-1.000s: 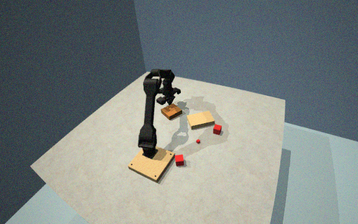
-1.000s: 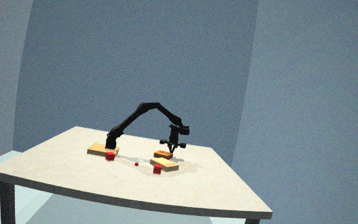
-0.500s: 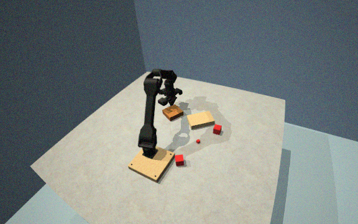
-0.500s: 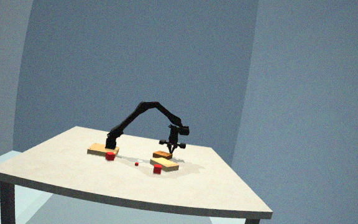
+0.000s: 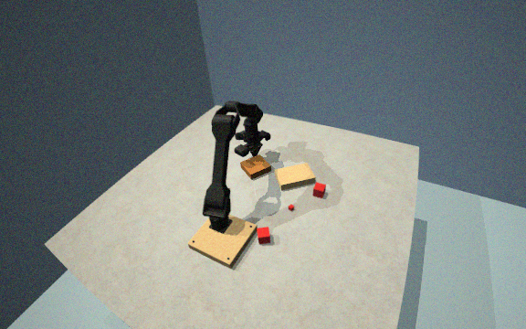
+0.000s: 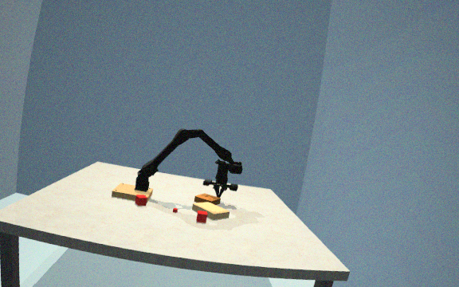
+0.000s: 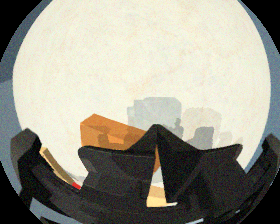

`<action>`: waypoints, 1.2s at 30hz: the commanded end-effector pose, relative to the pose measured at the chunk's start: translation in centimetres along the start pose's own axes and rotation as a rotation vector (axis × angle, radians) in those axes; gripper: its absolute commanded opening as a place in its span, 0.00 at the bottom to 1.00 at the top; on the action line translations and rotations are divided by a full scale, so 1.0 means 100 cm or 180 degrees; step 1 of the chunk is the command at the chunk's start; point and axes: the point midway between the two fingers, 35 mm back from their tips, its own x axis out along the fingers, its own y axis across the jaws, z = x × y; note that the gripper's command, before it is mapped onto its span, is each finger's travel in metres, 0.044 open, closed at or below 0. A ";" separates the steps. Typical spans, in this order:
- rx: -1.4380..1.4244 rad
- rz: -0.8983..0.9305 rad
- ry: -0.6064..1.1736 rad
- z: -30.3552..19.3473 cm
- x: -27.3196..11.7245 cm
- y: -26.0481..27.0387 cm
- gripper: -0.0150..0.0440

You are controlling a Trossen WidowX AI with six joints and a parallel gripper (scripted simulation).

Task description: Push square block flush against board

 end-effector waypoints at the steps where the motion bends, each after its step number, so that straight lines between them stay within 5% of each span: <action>1: 0.0002 0.0040 0.0038 -0.009 0.005 0.002 0.25; 36: 0.0003 0.0040 0.0032 0.011 0.005 0.001 0.25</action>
